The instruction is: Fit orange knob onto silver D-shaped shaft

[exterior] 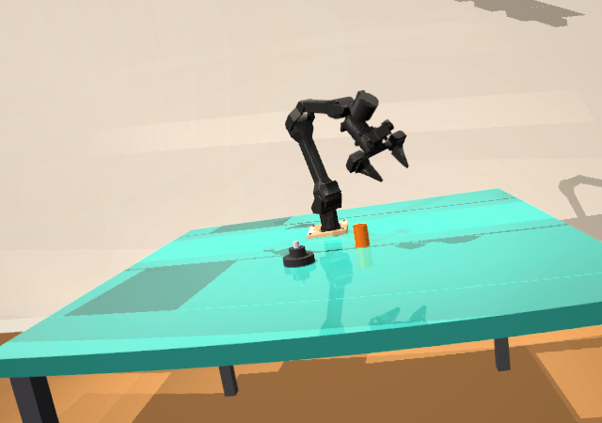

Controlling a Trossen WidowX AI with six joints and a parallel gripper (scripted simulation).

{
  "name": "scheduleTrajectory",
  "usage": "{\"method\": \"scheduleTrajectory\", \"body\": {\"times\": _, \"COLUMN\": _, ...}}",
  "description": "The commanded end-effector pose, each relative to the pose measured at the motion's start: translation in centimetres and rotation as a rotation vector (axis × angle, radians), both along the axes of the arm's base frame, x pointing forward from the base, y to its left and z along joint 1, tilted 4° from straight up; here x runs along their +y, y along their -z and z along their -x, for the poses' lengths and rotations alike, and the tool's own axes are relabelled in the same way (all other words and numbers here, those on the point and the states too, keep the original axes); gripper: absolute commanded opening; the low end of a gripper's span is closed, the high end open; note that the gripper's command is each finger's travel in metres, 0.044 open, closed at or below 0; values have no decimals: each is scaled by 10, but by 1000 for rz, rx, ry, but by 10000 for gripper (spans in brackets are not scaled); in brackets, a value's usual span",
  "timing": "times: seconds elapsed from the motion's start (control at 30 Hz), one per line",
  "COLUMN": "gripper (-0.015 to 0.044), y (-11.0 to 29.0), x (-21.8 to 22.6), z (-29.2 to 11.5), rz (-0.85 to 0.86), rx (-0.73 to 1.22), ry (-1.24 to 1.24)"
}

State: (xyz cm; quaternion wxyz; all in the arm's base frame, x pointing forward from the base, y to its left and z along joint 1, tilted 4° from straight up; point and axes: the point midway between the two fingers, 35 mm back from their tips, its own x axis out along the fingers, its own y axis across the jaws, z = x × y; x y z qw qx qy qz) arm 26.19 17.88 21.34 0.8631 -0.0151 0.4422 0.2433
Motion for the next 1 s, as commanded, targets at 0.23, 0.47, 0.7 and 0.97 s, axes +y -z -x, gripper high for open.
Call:
{"method": "scheduleTrajectory", "body": {"times": 0.23, "gripper": 440, "y": 49, "x": -76, "z": 14, "rz": -181, "rx": 622, "ry": 1305}}
{"method": "scheduleTrajectory", "body": {"times": 0.47, "gripper": 440, "y": 54, "x": -96, "z": 16, "rz": -235, "rx": 691, "ry": 1745}}
{"method": "scheduleTrajectory", "body": {"times": 0.7, "gripper": 440, "y": 55, "x": -98, "z": 16, "rz": -251, "rx": 696, "ry": 1823}}
{"method": "scheduleTrajectory", "body": {"times": 0.97, "gripper": 440, "y": 55, "x": -98, "z": 16, "rz": -251, "rx": 696, "ry": 1823}}
